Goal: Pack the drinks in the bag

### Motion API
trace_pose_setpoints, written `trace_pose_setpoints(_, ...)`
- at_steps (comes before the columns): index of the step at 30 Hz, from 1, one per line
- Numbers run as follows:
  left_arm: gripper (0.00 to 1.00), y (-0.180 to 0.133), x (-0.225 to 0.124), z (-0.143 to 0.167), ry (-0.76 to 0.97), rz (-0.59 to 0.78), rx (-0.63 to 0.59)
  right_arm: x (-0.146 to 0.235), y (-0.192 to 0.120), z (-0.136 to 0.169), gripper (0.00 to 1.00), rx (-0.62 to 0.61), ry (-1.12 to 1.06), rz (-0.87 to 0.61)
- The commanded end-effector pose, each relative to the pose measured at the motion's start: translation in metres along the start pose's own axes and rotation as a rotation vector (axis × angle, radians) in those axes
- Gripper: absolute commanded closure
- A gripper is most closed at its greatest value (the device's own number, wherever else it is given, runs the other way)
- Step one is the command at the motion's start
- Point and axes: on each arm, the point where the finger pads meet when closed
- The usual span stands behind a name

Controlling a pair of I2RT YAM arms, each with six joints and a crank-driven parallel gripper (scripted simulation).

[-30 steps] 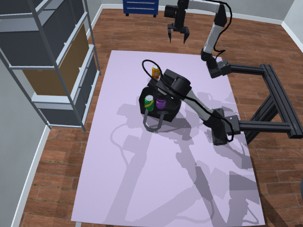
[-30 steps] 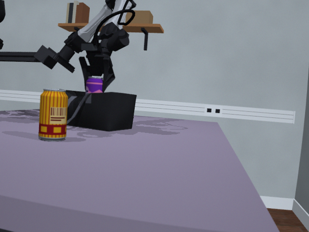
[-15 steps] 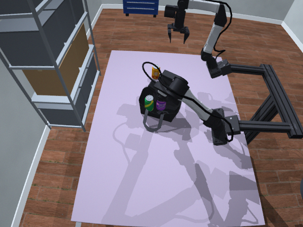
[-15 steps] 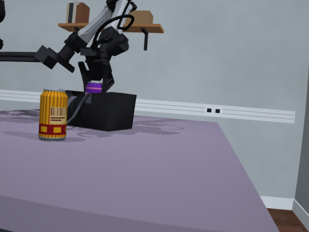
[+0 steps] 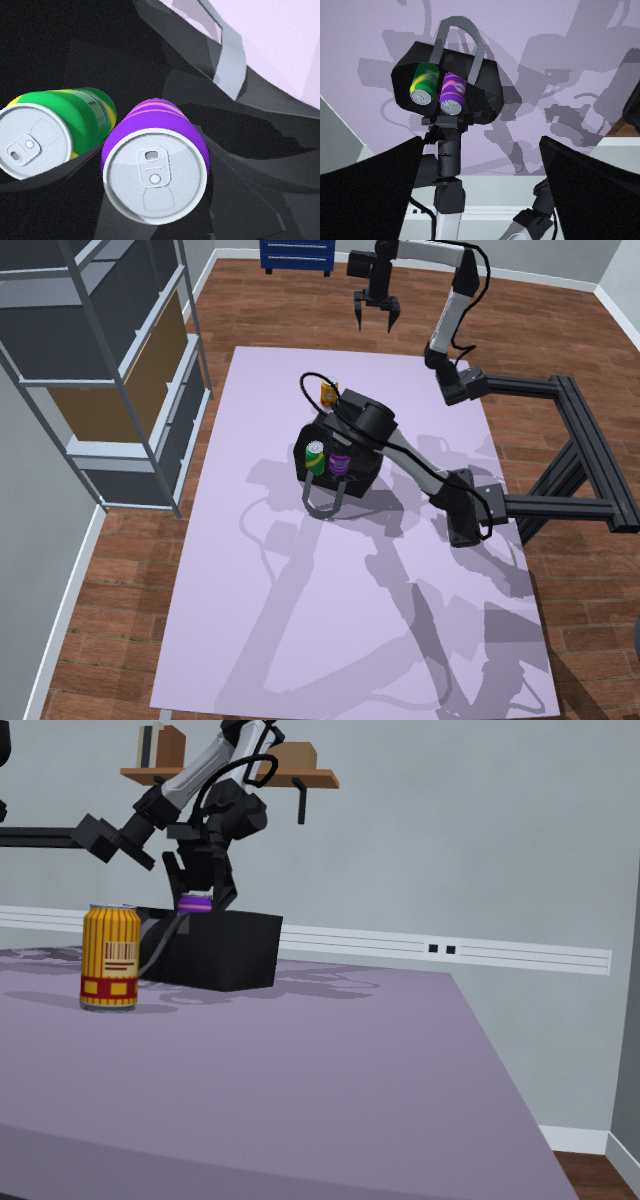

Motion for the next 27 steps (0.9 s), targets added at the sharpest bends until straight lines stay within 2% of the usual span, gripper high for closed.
trace_pose_setpoints(1, 0.26, 0.001, 0.022, -0.014, 0.014, -0.055, -0.059, 0.004, -0.006, -0.003, 0.0, -0.008, 0.014, -0.014)
trace_pose_setpoints(2, 0.26, 0.001, 0.022, -0.02, 0.024, -0.055, -0.068, 0.004, -0.006, -0.003, 0.0, -0.008, 0.014, -0.014)
trace_pose_setpoints(7, 0.26, 0.011, 0.013, -0.011, 0.019, -0.031, -0.054, 0.004, -0.006, -0.003, 0.0, -0.008, 0.014, -0.014)
trace_pose_setpoints(11, 0.26, 0.002, 0.02, -0.022, 0.025, -0.052, -0.073, 0.004, -0.006, -0.003, 0.0, -0.008, 0.014, -0.014)
trace_pose_setpoints(14, 0.26, 0.012, 0.0, 0.002, 0.009, -0.011, -0.039, 0.004, -0.006, -0.003, 0.0, -0.008, 0.014, -0.014)
trace_pose_setpoints(16, 0.26, 0.008, 0.015, -0.012, 0.023, -0.039, -0.06, 0.004, -0.006, -0.003, 0.0, -0.008, 0.014, -0.014)
trace_pose_setpoints(17, 0.26, 0.015, 0.006, -0.011, 0.027, -0.019, -0.057, 0.004, -0.006, -0.003, 0.0, -0.008, 0.014, -0.014)
trace_pose_setpoints(18, 0.26, 0.011, 0.014, -0.015, 0.031, -0.04, -0.067, 0.004, -0.006, -0.003, 0.0, -0.008, 0.014, -0.014)
trace_pose_setpoints(20, 0.26, 0.015, 0.013, -0.001, 0.009, -0.033, -0.046, 0.004, -0.006, -0.003, 0.0, -0.008, 0.014, -0.014)
trace_pose_setpoints(22, 0.26, 0.012, 0.016, -0.009, 0.022, -0.043, -0.06, 0.004, -0.006, -0.003, 0.0, -0.008, 0.014, -0.014)
trace_pose_setpoints(25, 0.26, 0.013, 0.018, -0.001, 0.012, -0.047, -0.052, 0.004, -0.006, -0.003, 0.0, -0.008, 0.014, -0.014)
trace_pose_setpoints(27, 0.26, 0.009, 0.022, -0.007, 0.013, -0.058, -0.06, 0.004, -0.006, -0.003, 0.0, -0.008, 0.014, -0.014)
Point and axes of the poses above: on each arm, the point where the finger pads meet when closed, its own y axis out along the fingers, its own x axis across the jaws, z = x × y, and after that the axes turned 4 degrees about y, right-handed
